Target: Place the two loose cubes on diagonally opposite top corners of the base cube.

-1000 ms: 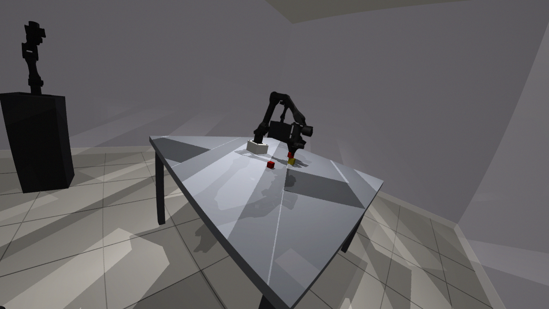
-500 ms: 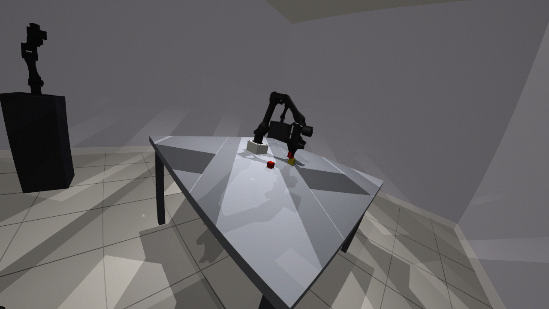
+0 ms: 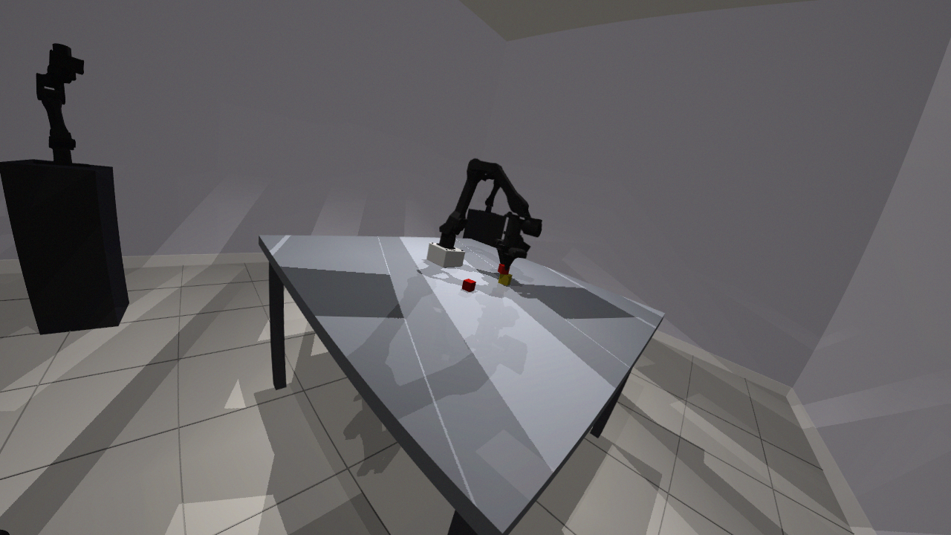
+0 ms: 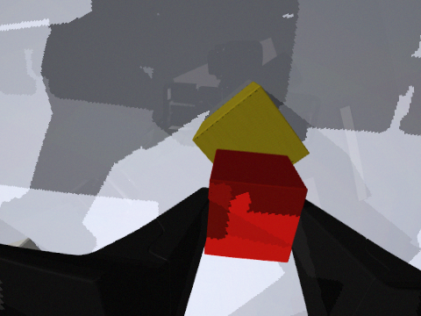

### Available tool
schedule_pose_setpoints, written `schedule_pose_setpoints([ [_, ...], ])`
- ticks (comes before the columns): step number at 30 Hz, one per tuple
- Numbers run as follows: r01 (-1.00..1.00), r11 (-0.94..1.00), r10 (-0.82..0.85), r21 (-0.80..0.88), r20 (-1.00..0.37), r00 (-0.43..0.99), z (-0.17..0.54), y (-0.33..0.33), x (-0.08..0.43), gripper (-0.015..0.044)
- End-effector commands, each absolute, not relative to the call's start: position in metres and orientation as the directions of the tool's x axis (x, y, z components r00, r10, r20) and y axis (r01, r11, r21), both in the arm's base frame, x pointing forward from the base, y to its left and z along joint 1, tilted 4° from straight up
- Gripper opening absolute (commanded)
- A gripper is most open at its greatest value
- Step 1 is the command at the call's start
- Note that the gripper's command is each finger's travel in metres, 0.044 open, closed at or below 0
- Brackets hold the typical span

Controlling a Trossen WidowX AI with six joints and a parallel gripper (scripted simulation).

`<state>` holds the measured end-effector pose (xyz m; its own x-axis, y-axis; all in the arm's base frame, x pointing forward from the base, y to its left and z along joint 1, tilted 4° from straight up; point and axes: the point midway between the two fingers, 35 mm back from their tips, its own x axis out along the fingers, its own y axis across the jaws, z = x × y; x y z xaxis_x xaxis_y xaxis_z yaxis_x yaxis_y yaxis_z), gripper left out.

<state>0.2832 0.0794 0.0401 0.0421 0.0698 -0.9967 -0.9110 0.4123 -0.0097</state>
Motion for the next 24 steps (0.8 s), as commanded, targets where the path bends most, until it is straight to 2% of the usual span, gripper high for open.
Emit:
schedule_pose_setpoints([
  [1,-0.909,0.416,0.066,-0.008,-0.997,0.039,0.038,0.079,0.282,0.0105],
  [5,-0.909,0.416,0.066,-0.008,-0.997,0.039,0.038,0.079,0.282,0.0205],
  [24,-0.911,0.412,0.07,-0.01,-0.997,0.042,0.062,0.078,0.282,0.0205],
])
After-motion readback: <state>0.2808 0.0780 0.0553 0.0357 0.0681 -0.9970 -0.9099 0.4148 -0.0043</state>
